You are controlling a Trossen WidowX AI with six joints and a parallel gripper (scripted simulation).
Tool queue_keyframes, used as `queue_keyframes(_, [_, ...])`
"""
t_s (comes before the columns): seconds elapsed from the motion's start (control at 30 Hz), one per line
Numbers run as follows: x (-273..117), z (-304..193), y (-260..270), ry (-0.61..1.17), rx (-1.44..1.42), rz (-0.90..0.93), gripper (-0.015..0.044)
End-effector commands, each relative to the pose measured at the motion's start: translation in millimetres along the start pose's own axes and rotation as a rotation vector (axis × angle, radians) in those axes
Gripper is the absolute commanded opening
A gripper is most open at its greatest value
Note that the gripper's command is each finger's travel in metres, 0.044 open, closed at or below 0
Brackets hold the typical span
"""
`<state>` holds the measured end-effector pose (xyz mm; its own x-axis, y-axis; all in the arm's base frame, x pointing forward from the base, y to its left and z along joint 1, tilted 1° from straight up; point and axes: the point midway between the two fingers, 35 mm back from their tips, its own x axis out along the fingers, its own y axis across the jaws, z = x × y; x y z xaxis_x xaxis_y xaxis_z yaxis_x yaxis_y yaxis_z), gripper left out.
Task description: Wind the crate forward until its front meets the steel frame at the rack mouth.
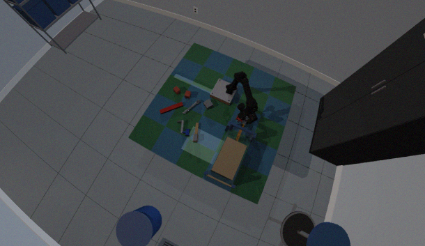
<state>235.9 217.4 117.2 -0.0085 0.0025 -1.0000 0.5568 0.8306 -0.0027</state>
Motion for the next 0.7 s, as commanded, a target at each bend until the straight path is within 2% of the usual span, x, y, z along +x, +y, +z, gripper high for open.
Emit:
queue_keyframes(0.0, [5.9, 0.5, 0.4, -0.006, 0.003, 0.008, 0.0440])
queue_keyframes(0.2, [23.7, 0.3, 0.6, -0.006, 0.003, 0.008, 0.0440])
queue_keyframes(0.67, [38.2, 0.4, 0.7, -0.006, 0.003, 0.008, 0.0440])
